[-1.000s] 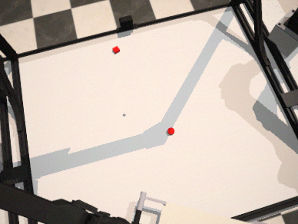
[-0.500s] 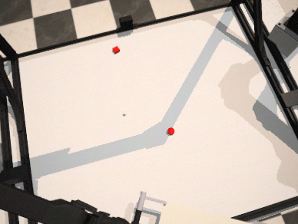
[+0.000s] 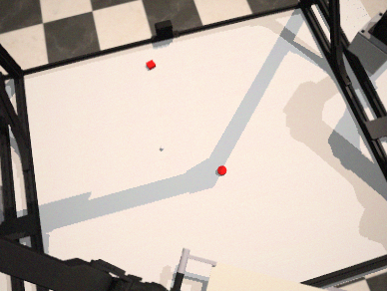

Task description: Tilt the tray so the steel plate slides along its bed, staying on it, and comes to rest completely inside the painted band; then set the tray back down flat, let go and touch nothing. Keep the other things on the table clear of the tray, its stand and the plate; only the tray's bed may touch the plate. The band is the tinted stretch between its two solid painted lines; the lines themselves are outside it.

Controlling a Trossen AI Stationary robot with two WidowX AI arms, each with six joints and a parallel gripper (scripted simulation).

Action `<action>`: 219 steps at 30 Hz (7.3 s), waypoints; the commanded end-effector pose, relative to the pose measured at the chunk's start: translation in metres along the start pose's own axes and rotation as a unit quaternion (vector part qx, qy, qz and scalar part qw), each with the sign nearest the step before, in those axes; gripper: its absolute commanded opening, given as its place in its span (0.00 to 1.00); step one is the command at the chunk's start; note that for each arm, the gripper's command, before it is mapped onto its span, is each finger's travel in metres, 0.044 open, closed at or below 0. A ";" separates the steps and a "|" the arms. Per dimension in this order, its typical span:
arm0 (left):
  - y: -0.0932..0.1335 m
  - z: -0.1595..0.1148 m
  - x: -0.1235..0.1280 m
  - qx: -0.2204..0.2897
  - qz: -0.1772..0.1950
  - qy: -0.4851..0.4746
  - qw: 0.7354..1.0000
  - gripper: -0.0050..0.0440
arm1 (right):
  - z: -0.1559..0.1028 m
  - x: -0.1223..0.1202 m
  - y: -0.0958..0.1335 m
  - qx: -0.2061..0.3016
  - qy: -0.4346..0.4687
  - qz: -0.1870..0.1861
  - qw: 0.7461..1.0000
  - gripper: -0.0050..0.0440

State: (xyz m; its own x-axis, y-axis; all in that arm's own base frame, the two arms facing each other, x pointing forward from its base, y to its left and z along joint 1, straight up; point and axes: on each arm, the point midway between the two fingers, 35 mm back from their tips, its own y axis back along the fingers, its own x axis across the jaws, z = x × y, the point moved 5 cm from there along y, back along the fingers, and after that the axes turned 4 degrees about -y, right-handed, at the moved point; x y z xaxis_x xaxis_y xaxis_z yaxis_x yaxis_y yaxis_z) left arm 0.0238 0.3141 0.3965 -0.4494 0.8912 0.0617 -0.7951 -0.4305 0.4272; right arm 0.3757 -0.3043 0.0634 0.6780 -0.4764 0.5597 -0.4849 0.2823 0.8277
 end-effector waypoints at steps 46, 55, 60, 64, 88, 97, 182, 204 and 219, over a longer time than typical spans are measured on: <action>0.000 0.000 0.000 -0.002 -0.001 -0.001 1.000 1.00 | -0.002 0.028 0.038 0.001 0.000 0.021 1.000 0.10; 0.000 0.000 0.000 -0.002 -0.001 -0.001 1.000 1.00 | -0.002 0.032 0.044 0.001 0.000 0.023 1.000 0.10; 0.000 0.000 0.000 -0.002 -0.001 -0.001 1.000 1.00 | -0.002 0.033 0.046 0.001 0.000 0.025 1.000 0.10; 0.000 0.000 0.000 -0.002 -0.001 -0.001 1.000 1.00 | -0.002 0.035 0.048 0.001 0.000 0.026 1.000 0.10; 0.000 0.000 0.000 -0.002 -0.001 -0.001 1.000 1.00 | -0.003 0.046 0.061 0.002 0.000 0.033 0.999 0.10; 0.000 0.000 0.000 -0.002 -0.001 -0.001 1.000 1.00 | -0.003 0.049 0.065 0.002 0.000 0.036 0.999 0.10; 0.000 0.000 0.000 -0.002 -0.001 -0.001 1.000 1.00 | -0.006 0.086 0.108 0.004 0.000 0.072 0.997 0.10; 0.000 0.000 0.000 -0.002 -0.001 -0.001 1.000 1.00 | -0.001 0.021 0.032 0.002 0.000 0.035 0.999 0.10; 0.000 0.000 0.000 -0.002 -0.001 -0.001 1.000 1.00 | -0.003 0.037 0.050 0.001 0.000 0.025 1.000 0.10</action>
State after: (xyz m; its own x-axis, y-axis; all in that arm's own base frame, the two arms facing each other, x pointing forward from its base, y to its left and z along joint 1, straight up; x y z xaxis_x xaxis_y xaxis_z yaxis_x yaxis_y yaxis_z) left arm 0.0236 0.3140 0.3968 -0.4497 0.8910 0.0627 -0.7951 -0.4313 0.4264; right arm 0.3773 -0.3049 0.1019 0.6708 -0.4757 0.5690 -0.4924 0.2879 0.8213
